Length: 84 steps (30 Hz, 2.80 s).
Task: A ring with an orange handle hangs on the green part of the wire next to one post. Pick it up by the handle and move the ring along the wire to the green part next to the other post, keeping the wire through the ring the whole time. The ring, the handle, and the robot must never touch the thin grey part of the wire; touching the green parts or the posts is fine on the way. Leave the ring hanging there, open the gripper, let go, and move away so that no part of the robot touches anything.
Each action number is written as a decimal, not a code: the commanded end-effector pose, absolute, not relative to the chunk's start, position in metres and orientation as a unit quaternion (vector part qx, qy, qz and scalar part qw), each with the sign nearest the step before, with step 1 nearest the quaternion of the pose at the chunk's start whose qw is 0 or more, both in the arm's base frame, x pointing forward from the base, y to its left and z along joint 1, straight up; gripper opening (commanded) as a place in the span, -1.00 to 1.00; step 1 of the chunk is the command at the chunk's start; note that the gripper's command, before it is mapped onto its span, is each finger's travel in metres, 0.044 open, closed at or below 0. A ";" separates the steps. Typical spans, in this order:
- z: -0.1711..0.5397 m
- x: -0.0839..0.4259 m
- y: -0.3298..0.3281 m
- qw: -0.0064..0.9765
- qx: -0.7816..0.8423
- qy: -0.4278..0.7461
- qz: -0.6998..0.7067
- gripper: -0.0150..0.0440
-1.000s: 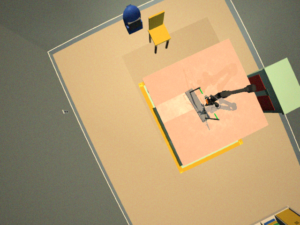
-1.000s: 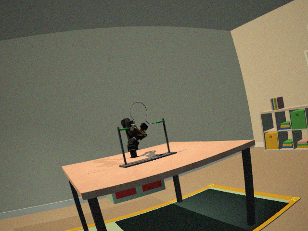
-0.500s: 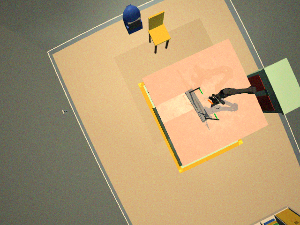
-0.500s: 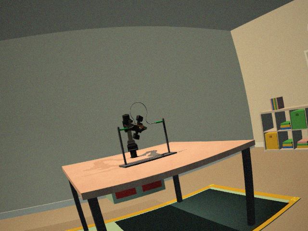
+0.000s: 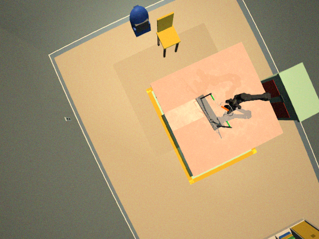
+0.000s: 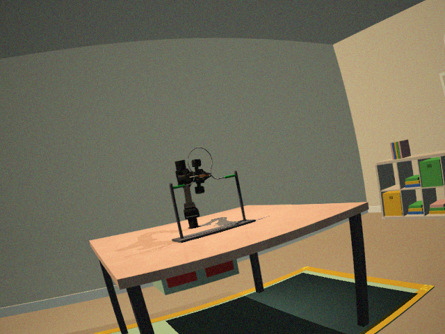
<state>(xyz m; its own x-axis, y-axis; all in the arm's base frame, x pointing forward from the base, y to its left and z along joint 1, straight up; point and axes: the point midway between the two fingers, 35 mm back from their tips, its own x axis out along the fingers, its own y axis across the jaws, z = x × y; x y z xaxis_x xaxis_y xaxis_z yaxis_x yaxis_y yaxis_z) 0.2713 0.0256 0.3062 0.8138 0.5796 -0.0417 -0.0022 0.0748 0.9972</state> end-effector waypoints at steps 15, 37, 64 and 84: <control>0.364 0.270 0.020 0.561 0.767 0.200 0.236 -1.00; 0.394 0.271 0.004 0.514 0.800 0.195 0.241 -1.00; 0.388 0.271 0.006 0.640 0.702 0.226 0.215 -1.00; 0.379 0.271 0.006 0.735 0.603 0.248 0.187 -1.00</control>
<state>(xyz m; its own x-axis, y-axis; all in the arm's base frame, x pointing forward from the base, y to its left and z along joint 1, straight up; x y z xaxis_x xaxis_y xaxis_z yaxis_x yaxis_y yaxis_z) 0.2706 0.0066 0.3792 0.8057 0.5800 -0.1203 0.0271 0.1668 0.9856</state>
